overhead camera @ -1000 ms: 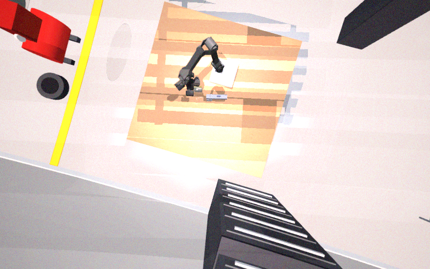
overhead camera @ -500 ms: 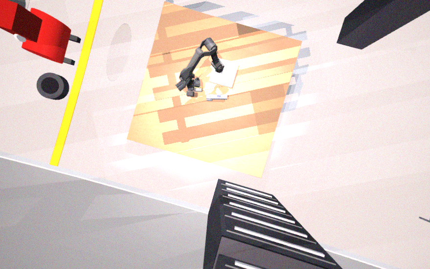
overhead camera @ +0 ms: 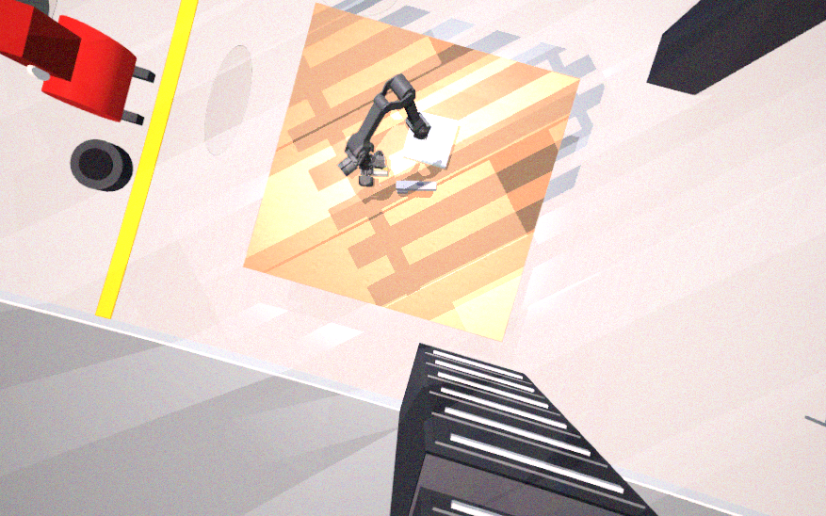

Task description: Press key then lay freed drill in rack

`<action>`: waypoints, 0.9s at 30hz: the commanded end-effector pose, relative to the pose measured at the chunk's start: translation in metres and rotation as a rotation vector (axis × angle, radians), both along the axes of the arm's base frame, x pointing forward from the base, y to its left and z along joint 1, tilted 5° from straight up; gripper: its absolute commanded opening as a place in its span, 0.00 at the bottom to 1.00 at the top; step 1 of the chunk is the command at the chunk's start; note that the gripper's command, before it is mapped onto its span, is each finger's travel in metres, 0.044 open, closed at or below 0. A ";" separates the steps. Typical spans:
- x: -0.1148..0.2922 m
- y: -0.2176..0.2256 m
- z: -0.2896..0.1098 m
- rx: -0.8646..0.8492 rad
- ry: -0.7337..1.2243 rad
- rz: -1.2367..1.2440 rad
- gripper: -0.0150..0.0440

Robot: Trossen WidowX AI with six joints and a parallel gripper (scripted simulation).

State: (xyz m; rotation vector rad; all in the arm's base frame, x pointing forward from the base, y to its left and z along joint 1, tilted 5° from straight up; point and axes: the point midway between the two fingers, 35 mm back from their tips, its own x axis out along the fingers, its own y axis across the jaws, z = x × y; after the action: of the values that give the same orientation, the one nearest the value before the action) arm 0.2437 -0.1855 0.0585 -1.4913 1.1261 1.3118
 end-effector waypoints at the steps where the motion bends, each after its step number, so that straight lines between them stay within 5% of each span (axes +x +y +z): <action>1: -0.001 0.001 -0.005 0.005 0.001 0.005 0.25; 14: -0.002 0.002 -0.018 0.005 0.001 0.005 0.25; 27: -0.001 -0.001 -0.012 -0.004 0.000 0.000 0.83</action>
State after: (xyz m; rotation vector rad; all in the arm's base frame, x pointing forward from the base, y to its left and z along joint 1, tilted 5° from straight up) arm 0.2429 -0.1864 0.0464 -1.4951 1.1296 1.3101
